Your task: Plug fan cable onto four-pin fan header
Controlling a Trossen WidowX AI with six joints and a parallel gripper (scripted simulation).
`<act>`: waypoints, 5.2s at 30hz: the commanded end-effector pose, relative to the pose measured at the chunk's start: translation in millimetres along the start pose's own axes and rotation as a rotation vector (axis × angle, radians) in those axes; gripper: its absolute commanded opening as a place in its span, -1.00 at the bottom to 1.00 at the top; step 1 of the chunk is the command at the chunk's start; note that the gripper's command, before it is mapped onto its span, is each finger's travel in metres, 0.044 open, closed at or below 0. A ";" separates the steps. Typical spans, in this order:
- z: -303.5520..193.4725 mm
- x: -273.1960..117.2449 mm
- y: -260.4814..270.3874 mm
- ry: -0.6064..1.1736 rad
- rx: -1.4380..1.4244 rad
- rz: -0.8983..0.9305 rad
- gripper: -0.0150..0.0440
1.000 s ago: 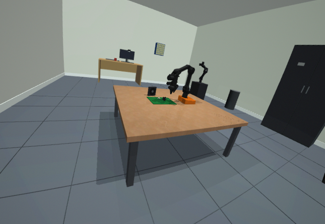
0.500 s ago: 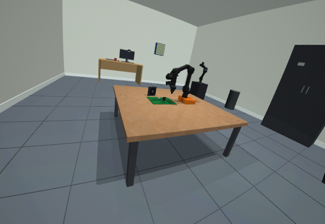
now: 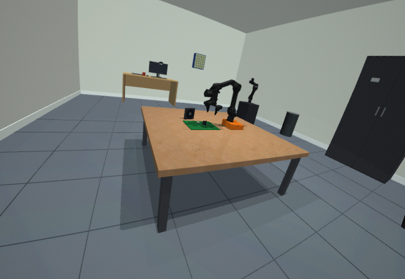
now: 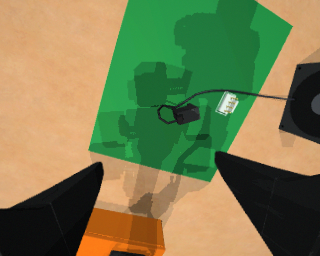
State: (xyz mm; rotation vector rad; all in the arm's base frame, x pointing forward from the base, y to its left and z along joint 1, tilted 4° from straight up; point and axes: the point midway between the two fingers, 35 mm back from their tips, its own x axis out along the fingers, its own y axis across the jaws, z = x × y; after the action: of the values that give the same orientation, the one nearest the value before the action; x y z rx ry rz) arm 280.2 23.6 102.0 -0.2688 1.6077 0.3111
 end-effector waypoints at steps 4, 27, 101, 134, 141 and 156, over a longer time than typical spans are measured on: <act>9.0 -18.4 -31.9 -0.027 -0.927 -0.006 1.00; 9.5 -29.9 -59.3 -0.038 -1.779 -0.024 1.00; 15.7 118.3 -58.8 -0.032 -1.785 -0.030 -0.16; 16.8 68.9 -76.0 -0.039 -1.245 -0.014 -0.49; 17.7 68.9 -83.4 -0.039 -1.004 -0.009 -0.49; 18.8 69.0 -99.5 -0.039 -0.486 0.000 -0.49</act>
State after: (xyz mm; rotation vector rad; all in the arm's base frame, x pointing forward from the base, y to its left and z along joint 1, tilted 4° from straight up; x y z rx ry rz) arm 326.1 -58.2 27.4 -0.6991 1.4528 0.7804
